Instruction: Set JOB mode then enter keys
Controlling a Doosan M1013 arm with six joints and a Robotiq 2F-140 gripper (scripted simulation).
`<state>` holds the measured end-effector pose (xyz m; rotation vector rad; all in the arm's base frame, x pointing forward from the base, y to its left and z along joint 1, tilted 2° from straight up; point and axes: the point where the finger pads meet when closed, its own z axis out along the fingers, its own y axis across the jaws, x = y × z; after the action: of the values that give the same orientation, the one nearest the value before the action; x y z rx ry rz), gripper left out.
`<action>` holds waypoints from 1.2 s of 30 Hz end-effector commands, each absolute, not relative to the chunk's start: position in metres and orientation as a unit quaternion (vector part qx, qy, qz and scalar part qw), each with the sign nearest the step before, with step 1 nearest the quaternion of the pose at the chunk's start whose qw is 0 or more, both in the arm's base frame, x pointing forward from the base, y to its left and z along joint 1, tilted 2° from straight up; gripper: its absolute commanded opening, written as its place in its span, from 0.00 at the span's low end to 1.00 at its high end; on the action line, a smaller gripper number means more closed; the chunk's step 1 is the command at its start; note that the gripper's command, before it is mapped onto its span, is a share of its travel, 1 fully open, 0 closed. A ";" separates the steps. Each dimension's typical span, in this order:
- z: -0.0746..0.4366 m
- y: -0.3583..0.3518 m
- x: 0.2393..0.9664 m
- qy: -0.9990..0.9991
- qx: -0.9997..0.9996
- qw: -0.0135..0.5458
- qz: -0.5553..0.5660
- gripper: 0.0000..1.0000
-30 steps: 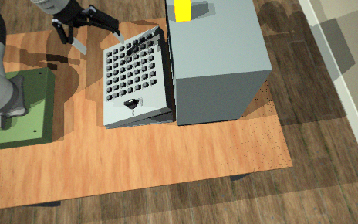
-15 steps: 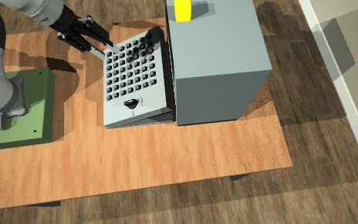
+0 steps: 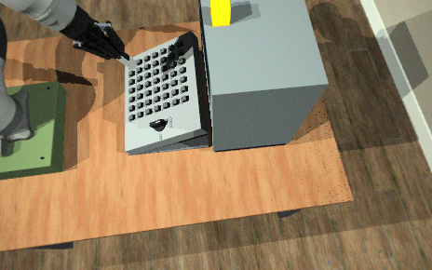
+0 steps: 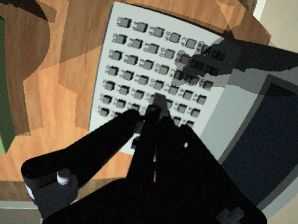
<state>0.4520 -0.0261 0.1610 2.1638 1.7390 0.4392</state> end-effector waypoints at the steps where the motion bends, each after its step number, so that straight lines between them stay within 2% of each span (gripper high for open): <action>1: 0.161 -0.026 0.452 0.610 0.759 0.165 0.154 0.00; 10: 0.157 -0.026 0.454 0.610 0.759 0.165 0.154 0.00; 17: 0.111 -0.030 0.476 0.610 0.759 0.165 0.154 0.00; 22: 0.099 -0.030 0.482 0.610 0.759 0.165 0.154 0.00; 36: 0.091 -0.031 0.486 0.610 0.759 0.165 0.154 0.00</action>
<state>0.4855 -0.0309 0.0917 2.1637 1.7389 0.4392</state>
